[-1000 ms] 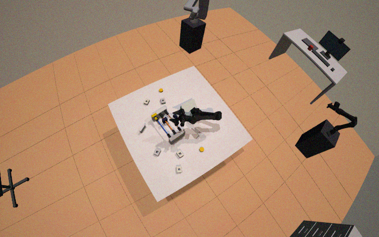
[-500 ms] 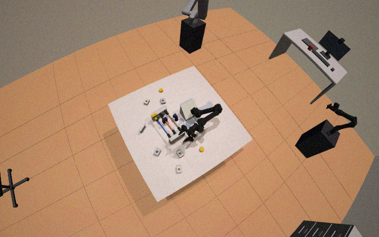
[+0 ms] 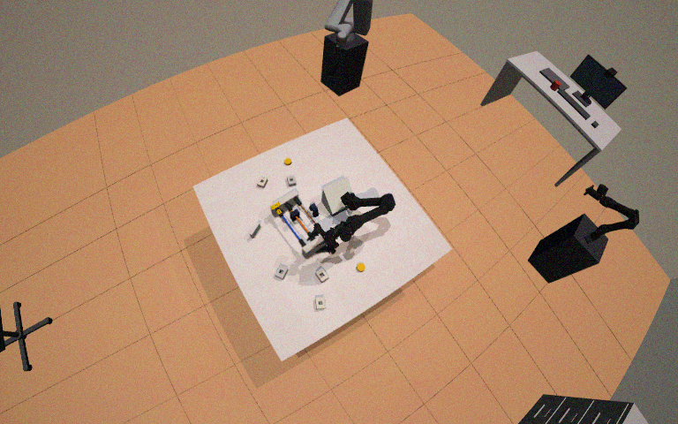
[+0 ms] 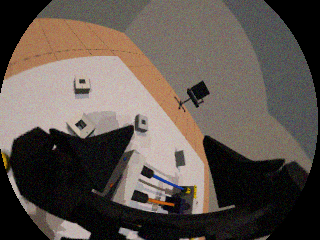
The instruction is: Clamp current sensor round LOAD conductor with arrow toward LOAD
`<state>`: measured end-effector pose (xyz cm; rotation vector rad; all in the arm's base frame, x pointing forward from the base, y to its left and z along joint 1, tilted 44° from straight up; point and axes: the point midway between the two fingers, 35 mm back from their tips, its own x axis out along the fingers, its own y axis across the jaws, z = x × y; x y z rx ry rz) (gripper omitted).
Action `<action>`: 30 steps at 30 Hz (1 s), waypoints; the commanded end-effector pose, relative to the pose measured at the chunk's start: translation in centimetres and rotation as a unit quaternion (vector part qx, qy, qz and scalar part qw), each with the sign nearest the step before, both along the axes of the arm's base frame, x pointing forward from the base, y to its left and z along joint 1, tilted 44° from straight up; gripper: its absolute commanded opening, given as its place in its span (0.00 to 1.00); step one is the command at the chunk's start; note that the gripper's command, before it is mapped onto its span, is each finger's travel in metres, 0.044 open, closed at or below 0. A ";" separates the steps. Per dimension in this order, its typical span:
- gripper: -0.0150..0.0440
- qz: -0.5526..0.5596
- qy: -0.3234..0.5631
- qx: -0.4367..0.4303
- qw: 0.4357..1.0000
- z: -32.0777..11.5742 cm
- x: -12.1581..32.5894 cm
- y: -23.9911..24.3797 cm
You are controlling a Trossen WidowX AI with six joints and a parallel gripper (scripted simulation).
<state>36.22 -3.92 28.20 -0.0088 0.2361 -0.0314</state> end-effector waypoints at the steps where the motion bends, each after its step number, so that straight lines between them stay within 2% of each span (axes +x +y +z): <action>1: 1.00 -0.012 0.112 0.025 0.993 -4.4 2.6 -4.0; 8: 1.00 -0.027 0.269 0.119 0.955 -11.9 3.8 -11.3; 15: 1.00 -0.040 0.372 0.261 0.890 -19.2 1.9 -18.1; 23: 1.00 -0.051 0.413 0.440 0.795 -26.1 -2.5 -23.8; 30: 1.00 -0.052 0.414 0.453 0.788 -26.5 -2.8 -24.2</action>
